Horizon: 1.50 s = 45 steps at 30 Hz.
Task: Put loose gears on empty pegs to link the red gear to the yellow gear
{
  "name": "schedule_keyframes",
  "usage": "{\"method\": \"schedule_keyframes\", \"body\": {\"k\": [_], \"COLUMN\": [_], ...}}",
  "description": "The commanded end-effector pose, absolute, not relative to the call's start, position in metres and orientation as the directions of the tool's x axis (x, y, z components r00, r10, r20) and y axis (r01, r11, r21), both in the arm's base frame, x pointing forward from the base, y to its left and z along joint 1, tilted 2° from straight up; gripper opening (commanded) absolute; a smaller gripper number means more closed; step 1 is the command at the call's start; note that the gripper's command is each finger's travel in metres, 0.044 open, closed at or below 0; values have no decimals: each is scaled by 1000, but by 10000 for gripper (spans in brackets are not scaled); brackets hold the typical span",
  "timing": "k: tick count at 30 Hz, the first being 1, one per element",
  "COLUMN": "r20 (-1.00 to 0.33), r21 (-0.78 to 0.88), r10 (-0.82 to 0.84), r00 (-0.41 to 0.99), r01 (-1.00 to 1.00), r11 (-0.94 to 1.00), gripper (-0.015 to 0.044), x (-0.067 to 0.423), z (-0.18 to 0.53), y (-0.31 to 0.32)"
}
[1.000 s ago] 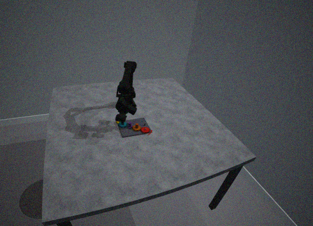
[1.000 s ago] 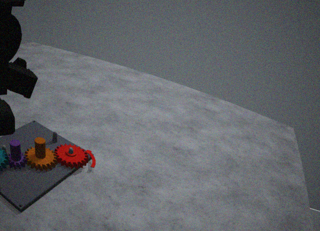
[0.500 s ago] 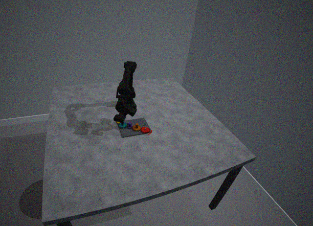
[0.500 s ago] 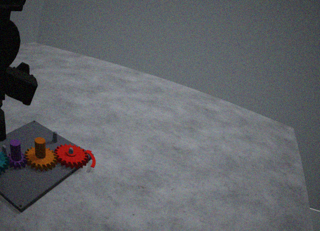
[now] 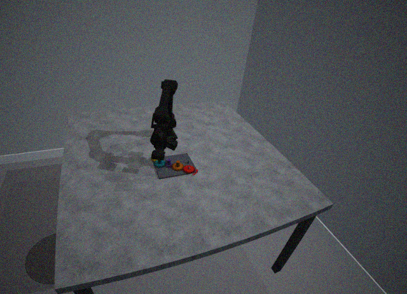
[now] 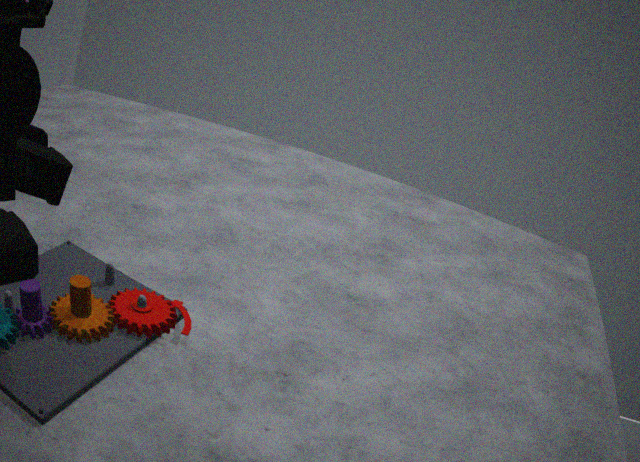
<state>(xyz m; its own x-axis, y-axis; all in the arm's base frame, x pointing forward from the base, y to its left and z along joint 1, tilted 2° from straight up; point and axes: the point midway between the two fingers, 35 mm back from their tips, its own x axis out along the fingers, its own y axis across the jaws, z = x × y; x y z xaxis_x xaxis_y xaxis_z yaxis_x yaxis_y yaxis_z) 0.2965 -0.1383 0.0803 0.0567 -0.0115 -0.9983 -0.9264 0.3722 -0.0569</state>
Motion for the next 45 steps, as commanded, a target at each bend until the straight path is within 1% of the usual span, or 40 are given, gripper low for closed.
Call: {"method": "schedule_keyframes", "body": {"k": [1, 5, 11, 16, 17, 21, 28, 31, 33, 37, 42, 43, 45], "r20": [-998, -998, -998, -998, -998, -998, -998, -998, -998, -998, -998, -998, -998], "r21": [-57, -57, -56, -56, -55, -55, -55, -55, -53, -53, -53, -53, -53], "r10": [-8, -8, -8, -8, -8, -8, -8, -8, -9, -9, -9, -9, -9], "r00": [57, 57, 57, 57, 57, 57, 57, 57, 55, 55, 55, 55, 55], "r01": [-944, -948, -933, -914, -907, -894, -889, -889, -892, -892, -892, -892, -892], "r11": [326, 312, 356, 402, 417, 445, 454, 455, 449, 449, 449, 449, 449], "gripper": [0, 0, 0, 131, 140, 140, 140, 140, 193, 298, 429, 440, 440], "x": [296, 297, 298, 297, 297, 297, 295, 295, 295, 289, 289, 289, 289], "z": [79, 78, 78, 80, 81, 86, 123, 127, 128, 167, 169, 169, 169], "y": [-138, -139, -138, -138, -138, -138, -137, -137, -137, -135, -135, -135, -135]}}
